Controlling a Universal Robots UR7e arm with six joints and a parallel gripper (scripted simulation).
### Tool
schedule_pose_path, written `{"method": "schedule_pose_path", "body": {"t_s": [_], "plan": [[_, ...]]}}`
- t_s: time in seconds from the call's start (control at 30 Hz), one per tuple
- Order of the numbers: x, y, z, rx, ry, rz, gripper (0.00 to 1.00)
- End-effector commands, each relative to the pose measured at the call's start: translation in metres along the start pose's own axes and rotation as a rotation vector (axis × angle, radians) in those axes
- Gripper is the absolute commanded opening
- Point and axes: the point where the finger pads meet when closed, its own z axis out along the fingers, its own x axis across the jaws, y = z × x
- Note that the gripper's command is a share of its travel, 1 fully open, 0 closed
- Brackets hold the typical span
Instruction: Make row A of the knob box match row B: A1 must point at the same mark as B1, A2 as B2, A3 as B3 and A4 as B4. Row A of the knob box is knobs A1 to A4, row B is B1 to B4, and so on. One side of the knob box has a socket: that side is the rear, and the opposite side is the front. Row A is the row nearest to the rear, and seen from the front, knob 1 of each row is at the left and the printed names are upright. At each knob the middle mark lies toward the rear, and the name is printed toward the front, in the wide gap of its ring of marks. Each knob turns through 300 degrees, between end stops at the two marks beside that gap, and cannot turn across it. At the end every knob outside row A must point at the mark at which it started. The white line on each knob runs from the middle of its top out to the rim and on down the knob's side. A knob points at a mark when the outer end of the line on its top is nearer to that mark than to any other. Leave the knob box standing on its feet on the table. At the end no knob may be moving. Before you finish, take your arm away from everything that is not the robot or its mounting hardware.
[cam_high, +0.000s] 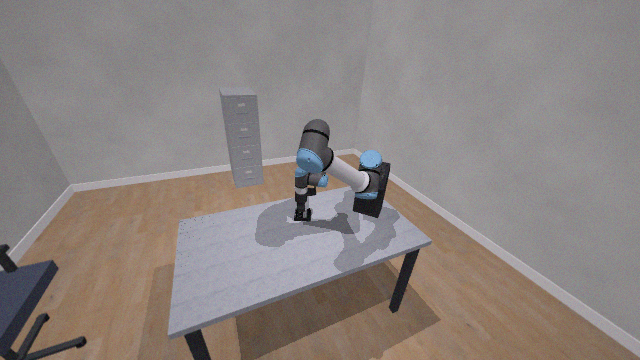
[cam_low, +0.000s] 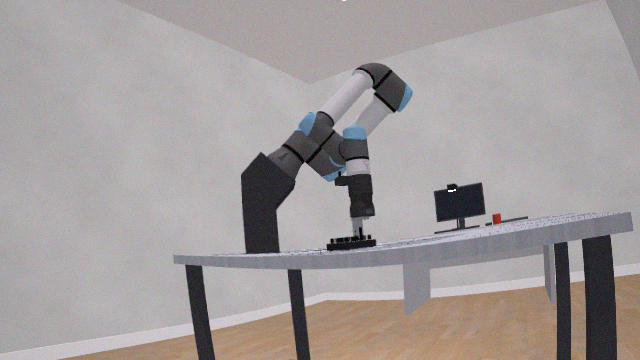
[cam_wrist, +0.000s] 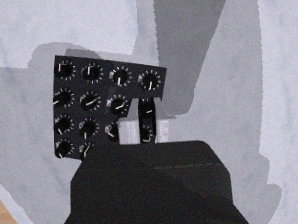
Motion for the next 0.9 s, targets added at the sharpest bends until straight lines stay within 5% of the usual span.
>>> {"method": "schedule_pose_path", "body": {"t_s": [0.0, 0.43, 0.47, 0.87], "plan": [[0.0004, -0.0001, -0.0002, 0.001, 0.003, -0.043, 0.3], [0.0001, -0.0002, -0.0002, 0.001, 0.002, -0.043, 0.3], [0.0001, -0.0002, -0.0002, 0.001, 0.002, -0.043, 0.46], [0.0001, -0.0002, -0.0002, 0.001, 0.002, -0.043, 0.46]]}}
